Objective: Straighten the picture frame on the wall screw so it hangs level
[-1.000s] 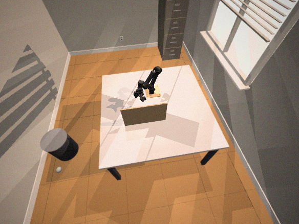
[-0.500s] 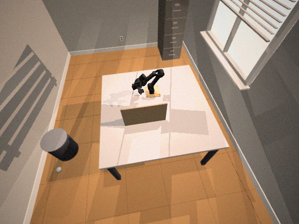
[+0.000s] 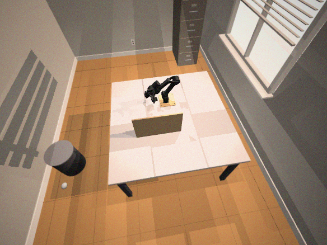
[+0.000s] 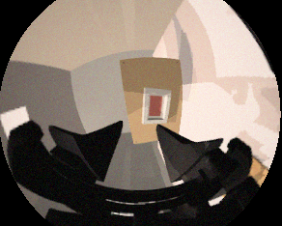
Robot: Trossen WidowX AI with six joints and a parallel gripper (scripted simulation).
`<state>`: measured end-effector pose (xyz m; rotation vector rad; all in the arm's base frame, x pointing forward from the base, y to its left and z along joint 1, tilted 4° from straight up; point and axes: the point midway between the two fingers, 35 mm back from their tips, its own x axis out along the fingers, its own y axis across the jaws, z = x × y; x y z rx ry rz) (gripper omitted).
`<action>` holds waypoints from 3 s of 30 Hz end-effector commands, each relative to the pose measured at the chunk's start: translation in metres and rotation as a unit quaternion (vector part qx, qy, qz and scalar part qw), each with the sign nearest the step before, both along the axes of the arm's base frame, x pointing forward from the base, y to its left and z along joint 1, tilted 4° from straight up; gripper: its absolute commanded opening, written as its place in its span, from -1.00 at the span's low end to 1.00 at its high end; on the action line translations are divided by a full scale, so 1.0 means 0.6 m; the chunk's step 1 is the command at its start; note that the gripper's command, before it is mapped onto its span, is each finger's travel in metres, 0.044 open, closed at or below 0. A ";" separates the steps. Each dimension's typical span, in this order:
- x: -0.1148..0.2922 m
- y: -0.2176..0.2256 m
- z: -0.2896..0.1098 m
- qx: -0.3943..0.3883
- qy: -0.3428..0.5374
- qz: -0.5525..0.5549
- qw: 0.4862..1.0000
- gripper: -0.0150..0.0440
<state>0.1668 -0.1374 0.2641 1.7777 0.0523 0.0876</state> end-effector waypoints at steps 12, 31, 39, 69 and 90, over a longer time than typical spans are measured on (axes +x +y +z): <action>0.000 0.000 -0.001 0.002 0.001 0.001 1.000 0.39; 0.000 0.000 -0.001 0.002 0.001 0.001 1.000 0.39; 0.000 0.000 -0.001 0.002 0.001 0.001 1.000 0.39; 0.000 0.000 -0.001 0.002 0.001 0.001 1.000 0.39; 0.120 0.028 -0.055 -0.038 -0.031 0.010 0.999 0.39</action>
